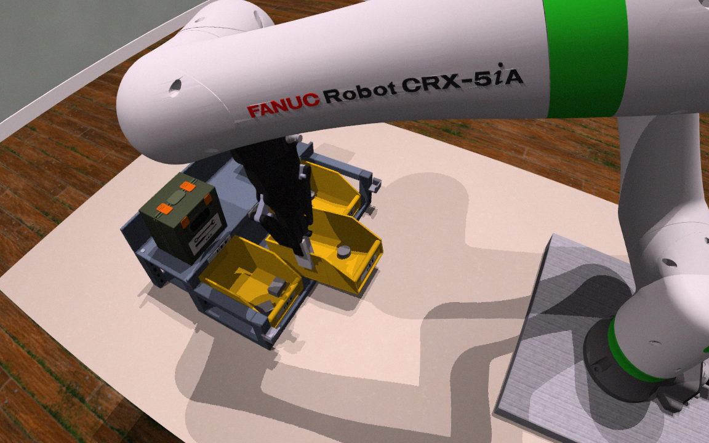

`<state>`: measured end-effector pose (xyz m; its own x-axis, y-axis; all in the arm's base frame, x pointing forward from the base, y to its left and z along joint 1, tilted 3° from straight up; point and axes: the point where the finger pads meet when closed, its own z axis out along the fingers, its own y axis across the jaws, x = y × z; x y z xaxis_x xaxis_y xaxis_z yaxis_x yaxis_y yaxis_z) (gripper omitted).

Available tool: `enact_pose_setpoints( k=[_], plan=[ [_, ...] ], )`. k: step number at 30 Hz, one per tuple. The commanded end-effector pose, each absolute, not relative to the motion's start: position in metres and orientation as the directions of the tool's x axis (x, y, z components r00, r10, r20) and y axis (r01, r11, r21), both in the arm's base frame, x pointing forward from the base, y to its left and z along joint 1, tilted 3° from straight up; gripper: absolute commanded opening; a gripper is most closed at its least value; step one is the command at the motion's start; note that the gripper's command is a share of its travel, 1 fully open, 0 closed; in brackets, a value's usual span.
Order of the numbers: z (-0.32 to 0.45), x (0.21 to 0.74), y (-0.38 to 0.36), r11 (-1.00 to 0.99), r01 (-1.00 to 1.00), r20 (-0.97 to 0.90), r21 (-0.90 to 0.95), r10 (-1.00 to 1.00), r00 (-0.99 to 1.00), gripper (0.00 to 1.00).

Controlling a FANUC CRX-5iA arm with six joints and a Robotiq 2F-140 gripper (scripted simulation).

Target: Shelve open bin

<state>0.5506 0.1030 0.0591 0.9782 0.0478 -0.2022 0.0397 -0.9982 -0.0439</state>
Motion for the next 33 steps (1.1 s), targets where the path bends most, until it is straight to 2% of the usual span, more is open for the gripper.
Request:
enact_pose_setpoints(
  k=[1,33],
  plan=[
    [0.059,0.551,0.103,-0.998,0.04,-0.201,-0.044,0.048,0.978,0.0],
    [0.057,0.563,0.104,-0.998,0.04,-0.174,-0.044,0.047,0.984,0.0]
  ],
)
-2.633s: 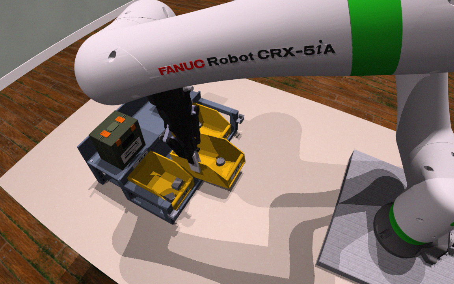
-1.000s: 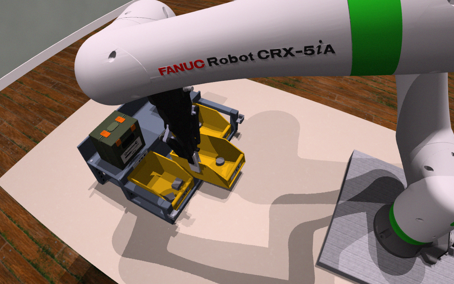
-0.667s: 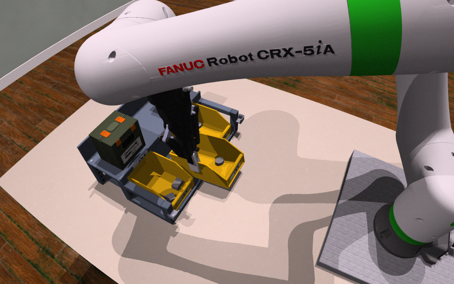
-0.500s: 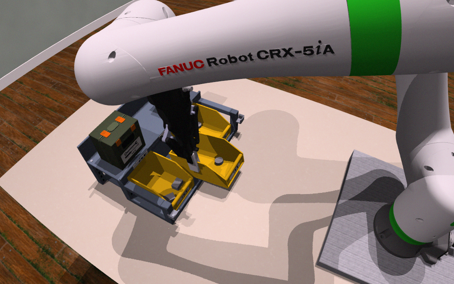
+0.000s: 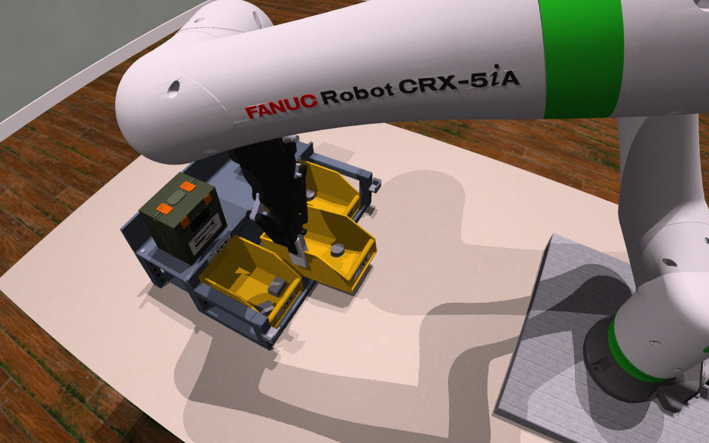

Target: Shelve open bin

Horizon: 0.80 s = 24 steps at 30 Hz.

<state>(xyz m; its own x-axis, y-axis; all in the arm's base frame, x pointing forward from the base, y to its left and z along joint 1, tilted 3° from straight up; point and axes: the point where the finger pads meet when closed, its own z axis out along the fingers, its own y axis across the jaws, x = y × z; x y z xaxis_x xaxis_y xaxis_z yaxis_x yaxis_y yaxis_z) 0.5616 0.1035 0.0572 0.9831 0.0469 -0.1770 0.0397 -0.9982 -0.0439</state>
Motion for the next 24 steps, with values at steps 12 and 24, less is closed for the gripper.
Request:
enact_pose_setpoints(
  k=[12,24],
  plan=[
    [0.0564,0.5678,0.1038,-0.998,0.04,-0.163,-0.044,0.046,0.986,0.0],
    [0.0562,0.5686,0.1039,-0.998,0.04,-0.161,-0.044,0.046,0.986,0.0]
  ],
)
